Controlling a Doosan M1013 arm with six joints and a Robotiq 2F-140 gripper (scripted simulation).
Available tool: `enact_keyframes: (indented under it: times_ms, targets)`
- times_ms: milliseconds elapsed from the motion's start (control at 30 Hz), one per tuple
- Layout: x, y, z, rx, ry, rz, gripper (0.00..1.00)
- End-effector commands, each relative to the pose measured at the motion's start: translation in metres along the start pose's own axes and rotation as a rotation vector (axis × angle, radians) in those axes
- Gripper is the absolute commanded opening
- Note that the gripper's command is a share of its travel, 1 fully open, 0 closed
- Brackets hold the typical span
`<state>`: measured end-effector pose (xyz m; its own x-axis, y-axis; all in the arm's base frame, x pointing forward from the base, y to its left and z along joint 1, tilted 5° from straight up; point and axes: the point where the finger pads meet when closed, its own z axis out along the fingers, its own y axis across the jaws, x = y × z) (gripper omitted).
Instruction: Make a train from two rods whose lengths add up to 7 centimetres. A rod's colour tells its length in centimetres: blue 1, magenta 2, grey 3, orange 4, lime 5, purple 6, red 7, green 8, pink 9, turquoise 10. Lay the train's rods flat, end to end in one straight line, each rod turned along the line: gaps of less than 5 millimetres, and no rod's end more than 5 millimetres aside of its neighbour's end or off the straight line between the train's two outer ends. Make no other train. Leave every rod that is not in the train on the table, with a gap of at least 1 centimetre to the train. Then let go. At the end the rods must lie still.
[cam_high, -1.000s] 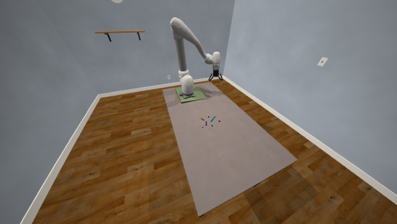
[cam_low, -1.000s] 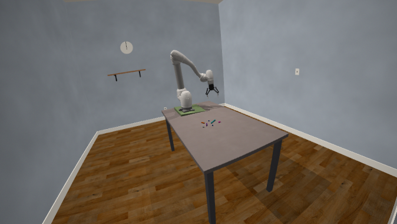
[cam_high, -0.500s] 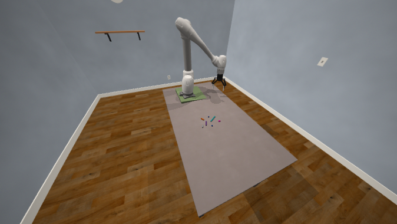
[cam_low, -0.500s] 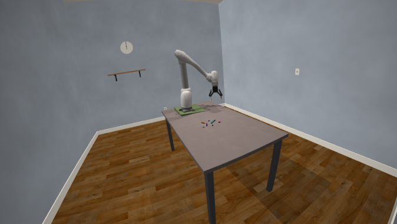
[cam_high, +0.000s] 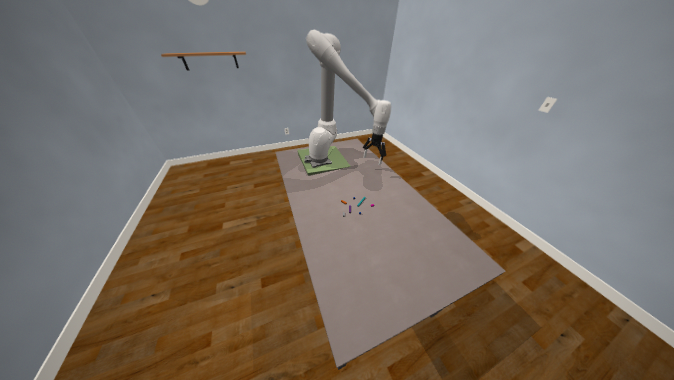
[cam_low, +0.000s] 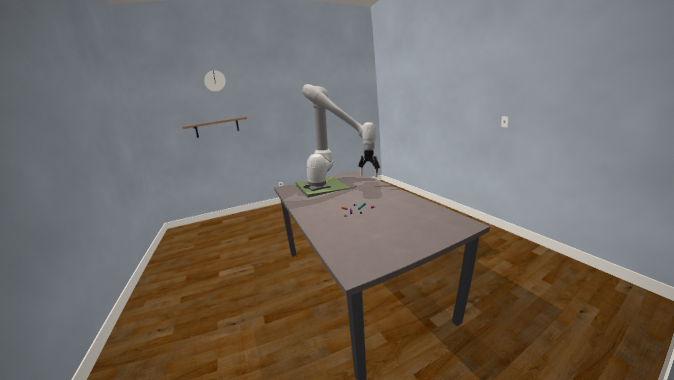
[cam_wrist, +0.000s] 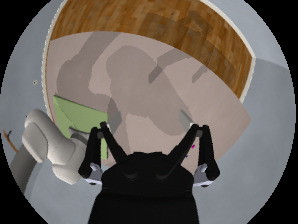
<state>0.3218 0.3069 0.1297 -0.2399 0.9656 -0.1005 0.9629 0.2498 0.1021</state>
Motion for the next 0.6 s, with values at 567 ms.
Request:
enact_keyframes:
  times_ms: [567]
  targets:
    - [-0.137, 0.084, 0.043, 0.075, 0.044, 0.47, 1.0]
